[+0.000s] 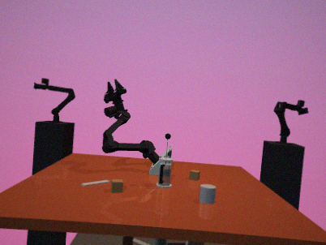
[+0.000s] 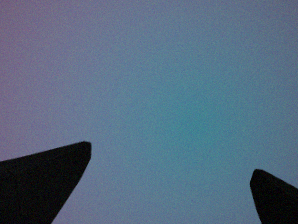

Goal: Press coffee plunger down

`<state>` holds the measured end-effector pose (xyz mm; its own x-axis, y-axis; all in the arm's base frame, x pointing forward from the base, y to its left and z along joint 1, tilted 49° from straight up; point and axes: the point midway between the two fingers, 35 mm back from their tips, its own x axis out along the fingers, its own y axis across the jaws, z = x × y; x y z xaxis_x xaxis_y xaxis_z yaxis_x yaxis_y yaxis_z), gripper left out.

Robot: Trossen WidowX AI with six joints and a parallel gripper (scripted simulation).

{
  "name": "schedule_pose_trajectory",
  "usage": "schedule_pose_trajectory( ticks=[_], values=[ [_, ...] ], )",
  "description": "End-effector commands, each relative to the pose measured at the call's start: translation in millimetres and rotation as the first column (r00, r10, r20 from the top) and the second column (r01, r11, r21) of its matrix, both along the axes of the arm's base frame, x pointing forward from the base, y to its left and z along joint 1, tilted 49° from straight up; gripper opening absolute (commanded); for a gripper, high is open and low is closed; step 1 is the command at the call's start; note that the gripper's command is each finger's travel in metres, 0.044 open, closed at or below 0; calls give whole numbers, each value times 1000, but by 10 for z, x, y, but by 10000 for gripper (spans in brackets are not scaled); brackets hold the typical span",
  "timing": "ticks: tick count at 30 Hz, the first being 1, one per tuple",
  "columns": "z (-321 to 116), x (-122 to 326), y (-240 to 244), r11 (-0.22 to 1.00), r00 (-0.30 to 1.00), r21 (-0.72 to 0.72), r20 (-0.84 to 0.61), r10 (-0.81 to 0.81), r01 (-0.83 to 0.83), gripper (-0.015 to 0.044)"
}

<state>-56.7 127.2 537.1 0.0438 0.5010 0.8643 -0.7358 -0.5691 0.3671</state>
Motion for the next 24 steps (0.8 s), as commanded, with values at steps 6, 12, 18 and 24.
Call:
schedule_pose_trajectory(
  ticks=[6, 12, 18, 24],
  values=[
    [-521, -271, 1154, 884, 953, -384, 245, -179, 265, 440],
    [-845, -167, 1582, 773, 906, -495, 347, -243, 397, 440],
    [-1491, 211, 2166, 483, 826, -671, 479, -298, 563, 440],
    [-2194, 845, 2473, 102, 722, -735, 613, -321, 670, 440]
  ],
)
